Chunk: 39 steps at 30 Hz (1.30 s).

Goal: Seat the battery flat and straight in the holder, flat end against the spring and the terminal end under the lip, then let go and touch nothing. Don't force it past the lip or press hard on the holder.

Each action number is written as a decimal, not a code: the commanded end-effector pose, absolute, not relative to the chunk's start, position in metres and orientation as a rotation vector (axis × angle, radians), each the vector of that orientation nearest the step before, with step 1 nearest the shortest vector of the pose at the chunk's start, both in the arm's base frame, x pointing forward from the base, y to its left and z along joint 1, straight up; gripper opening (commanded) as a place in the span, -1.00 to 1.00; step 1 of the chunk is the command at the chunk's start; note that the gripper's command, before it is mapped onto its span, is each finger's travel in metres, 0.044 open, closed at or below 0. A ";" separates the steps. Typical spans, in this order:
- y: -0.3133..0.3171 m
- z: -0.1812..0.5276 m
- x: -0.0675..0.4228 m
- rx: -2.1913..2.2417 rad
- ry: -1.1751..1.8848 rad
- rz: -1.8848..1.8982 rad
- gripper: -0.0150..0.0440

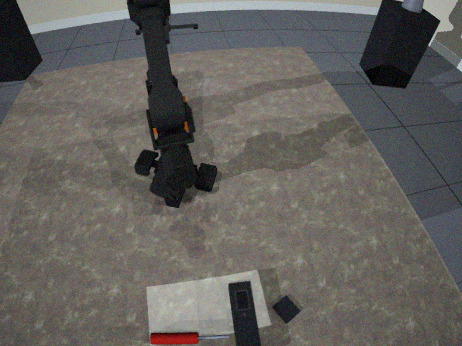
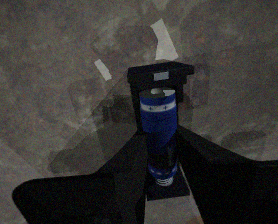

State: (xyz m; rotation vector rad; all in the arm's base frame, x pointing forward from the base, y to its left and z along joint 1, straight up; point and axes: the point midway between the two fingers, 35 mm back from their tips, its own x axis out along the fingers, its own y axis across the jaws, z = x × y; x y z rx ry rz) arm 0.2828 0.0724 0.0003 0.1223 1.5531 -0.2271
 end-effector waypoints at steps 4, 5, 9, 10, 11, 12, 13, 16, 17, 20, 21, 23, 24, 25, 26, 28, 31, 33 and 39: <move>0.071 0.000 0.286 0.118 1.568 -0.222 -0.24; 0.071 0.000 0.287 0.119 1.569 -0.222 -0.24; 0.070 0.000 0.290 0.119 1.569 -0.222 -0.24; 0.070 0.000 0.291 0.119 1.569 -0.222 -0.24; 0.070 0.000 0.292 0.119 1.569 -0.222 -0.24; 0.070 0.000 0.292 0.119 1.568 -0.222 -0.24; 0.070 0.000 0.292 0.119 1.567 -0.222 -0.24; 0.070 0.000 0.292 0.119 1.567 -0.222 -0.24; 0.070 0.000 0.292 0.119 1.567 -0.222 -0.24; 0.070 0.000 0.292 0.119 1.567 -0.222 -0.24; 0.070 0.000 0.292 0.119 1.567 -0.222 -0.24; 0.070 0.000 0.292 0.120 1.568 -0.222 -0.24; 0.070 0.000 0.292 0.120 1.568 -0.222 -0.24; 0.070 0.000 0.292 0.120 1.568 -0.222 -0.24; 0.070 0.000 0.292 0.120 1.568 -0.222 -0.24; 0.070 0.000 0.292 0.120 1.567 -0.221 -0.24; 0.070 0.000 0.292 0.120 1.567 -0.221 -0.06; 0.070 0.000 0.292 0.120 1.567 -0.221 0.11; 0.070 0.007 0.292 0.122 1.567 -0.223 0.11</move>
